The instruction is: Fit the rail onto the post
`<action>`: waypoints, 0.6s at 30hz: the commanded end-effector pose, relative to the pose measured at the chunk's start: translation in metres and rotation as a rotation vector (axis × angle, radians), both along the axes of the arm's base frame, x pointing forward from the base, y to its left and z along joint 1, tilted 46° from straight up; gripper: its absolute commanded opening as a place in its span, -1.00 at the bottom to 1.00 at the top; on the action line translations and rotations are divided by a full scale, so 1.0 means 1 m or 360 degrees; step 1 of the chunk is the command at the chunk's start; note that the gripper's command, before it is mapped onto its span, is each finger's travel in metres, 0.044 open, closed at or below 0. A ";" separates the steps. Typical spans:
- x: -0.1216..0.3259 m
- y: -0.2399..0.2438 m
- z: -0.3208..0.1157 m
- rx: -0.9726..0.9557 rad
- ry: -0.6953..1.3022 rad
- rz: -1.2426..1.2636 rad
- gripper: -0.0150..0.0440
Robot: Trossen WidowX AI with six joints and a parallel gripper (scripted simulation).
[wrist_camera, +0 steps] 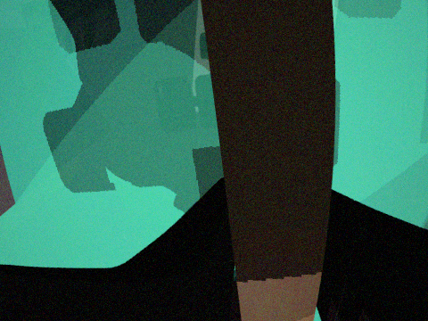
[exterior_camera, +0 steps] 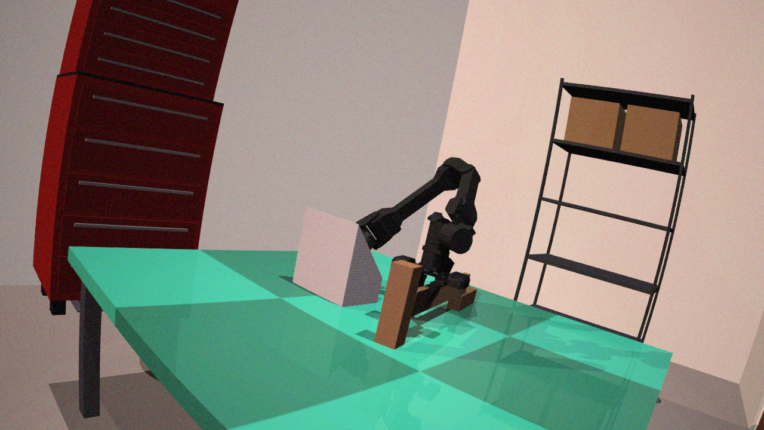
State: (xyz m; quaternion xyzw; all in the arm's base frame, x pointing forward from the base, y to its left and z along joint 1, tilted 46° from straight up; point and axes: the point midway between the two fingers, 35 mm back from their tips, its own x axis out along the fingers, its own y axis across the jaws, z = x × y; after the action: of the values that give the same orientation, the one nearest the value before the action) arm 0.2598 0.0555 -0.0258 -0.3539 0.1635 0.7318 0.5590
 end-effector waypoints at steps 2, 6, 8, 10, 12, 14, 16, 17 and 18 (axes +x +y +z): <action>0.004 -0.004 0.000 -0.0001 -0.0018 -0.0012 -0.49; 0.005 -0.005 -0.001 -0.0001 -0.0018 -0.0012 -0.49; 0.005 -0.005 -0.001 -0.0001 -0.0018 -0.0012 -0.49; 0.005 -0.005 -0.001 -0.0002 -0.0018 -0.0012 -0.49; 0.005 -0.006 -0.002 -0.0002 -0.0018 -0.0012 -0.49; 0.005 -0.006 -0.002 -0.0002 -0.0018 -0.0012 -0.49; 0.006 -0.006 -0.002 -0.0002 -0.0018 -0.0012 -0.49; 0.006 -0.006 -0.003 -0.0002 -0.0018 -0.0012 -0.49; 0.006 -0.007 -0.003 -0.0002 -0.0018 -0.0012 -0.49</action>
State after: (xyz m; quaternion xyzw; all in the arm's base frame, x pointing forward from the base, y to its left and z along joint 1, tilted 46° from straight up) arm 0.2616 0.0524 -0.0289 -0.3543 0.1632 0.7315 0.5592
